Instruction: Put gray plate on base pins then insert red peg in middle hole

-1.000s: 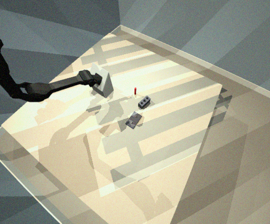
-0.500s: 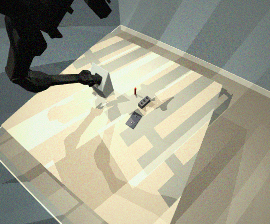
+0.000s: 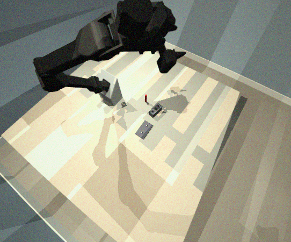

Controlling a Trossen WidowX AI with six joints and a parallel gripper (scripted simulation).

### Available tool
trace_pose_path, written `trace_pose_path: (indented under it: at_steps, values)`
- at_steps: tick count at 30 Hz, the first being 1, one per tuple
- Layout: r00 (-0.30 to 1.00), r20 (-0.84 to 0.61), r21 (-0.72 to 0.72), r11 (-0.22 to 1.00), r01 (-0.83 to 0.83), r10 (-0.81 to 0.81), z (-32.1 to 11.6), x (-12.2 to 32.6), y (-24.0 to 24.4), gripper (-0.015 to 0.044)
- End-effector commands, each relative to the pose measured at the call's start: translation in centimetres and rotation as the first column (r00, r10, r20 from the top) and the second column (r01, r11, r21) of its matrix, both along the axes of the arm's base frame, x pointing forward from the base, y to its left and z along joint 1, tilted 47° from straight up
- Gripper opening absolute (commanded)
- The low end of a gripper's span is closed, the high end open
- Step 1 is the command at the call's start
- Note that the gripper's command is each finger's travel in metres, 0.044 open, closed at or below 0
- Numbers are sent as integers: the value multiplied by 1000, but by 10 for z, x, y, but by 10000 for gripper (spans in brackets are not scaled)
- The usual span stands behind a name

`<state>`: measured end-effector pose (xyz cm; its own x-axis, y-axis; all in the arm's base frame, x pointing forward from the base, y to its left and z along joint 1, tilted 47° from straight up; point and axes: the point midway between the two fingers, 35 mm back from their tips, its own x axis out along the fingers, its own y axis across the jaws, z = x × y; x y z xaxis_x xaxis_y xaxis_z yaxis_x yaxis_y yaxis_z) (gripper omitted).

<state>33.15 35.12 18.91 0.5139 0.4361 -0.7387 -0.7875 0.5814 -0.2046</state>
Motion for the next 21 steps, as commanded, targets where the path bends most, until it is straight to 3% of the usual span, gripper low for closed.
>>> trace_pose_path:
  at_steps: [1,7,12,18,21]
  values:
    - [998,-49,-269,962,34,-49,-63,21,-39,440]
    - [985,-146,-604,797,-13,-94,-137,31,-105,440]
    - [955,-268,-811,566,-152,-128,-186,26,-168,440]
    - [870,-458,-879,240,-412,-184,-227,9,-241,440]
    - [857,-479,-873,207,-442,-191,-233,8,-245,440]
